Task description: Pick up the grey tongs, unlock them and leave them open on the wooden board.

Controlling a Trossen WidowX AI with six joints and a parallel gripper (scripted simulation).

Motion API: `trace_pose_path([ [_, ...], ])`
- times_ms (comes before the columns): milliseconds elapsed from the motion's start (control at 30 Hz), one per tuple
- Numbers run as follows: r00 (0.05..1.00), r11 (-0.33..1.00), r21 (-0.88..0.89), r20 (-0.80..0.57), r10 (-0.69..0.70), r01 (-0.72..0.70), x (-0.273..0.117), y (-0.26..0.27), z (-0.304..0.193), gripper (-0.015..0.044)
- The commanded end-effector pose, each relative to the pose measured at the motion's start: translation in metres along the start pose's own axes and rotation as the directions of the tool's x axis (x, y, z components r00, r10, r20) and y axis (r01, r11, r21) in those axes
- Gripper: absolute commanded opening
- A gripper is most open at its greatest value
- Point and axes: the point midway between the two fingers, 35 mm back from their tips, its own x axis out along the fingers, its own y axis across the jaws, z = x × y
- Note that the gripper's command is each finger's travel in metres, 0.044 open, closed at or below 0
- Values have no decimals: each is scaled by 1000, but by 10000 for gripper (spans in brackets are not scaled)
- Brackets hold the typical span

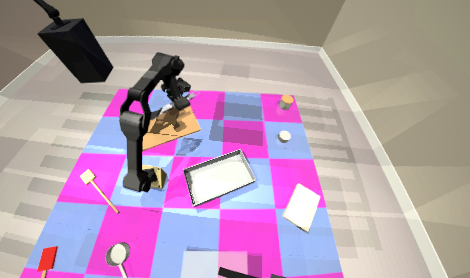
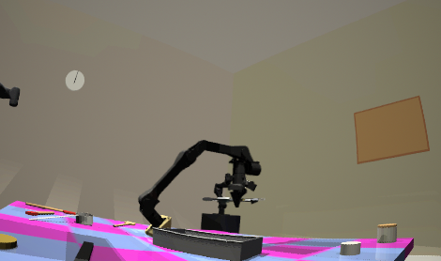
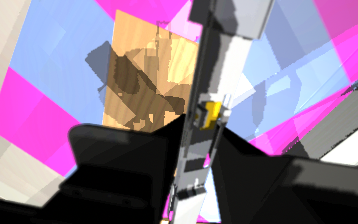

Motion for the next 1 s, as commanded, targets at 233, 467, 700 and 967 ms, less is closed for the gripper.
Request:
trace_pose_path([
  [233, 1000, 974, 225, -8, 0, 2, 7, 66, -40, -150],
  [467, 1000, 973, 229, -8, -1, 2, 7, 66, -41, -150],
  [700, 999, 975, 223, 48, -25, 14, 9, 68, -40, -150],
  [967, 969, 977, 209, 229, -93, 44, 11, 73, -39, -150],
])
